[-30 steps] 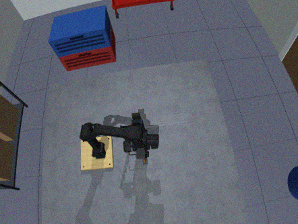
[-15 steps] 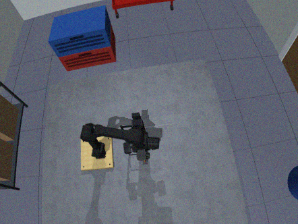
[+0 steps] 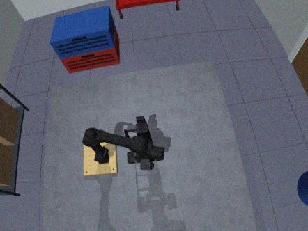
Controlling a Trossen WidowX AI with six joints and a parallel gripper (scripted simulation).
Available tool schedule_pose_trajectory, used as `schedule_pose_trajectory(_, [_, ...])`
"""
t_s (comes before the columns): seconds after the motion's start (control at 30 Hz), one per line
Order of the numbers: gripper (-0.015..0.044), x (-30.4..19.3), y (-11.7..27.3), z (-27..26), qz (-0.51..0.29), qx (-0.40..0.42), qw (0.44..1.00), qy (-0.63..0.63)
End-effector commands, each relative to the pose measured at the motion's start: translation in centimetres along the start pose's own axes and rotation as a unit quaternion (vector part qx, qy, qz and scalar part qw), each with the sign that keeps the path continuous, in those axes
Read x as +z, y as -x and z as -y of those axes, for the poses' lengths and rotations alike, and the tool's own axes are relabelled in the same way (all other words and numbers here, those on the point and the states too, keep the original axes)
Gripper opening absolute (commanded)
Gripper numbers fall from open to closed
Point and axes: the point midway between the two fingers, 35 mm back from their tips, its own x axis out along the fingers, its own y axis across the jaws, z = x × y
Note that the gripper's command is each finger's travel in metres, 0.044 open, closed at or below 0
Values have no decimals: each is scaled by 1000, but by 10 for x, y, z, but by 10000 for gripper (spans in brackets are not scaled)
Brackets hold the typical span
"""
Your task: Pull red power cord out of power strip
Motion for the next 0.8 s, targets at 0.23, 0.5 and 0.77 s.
schedule_pose_trajectory(0.23, [440, 12, 3, -1, 3, 1, 1000, -5])
schedule_pose_trajectory(0.5, [440, 59, 13, 1, 5, 1, 1000, -4])
schedule_pose_trajectory(0.77, [440, 59, 13, 1, 5, 1, 1000, -4])
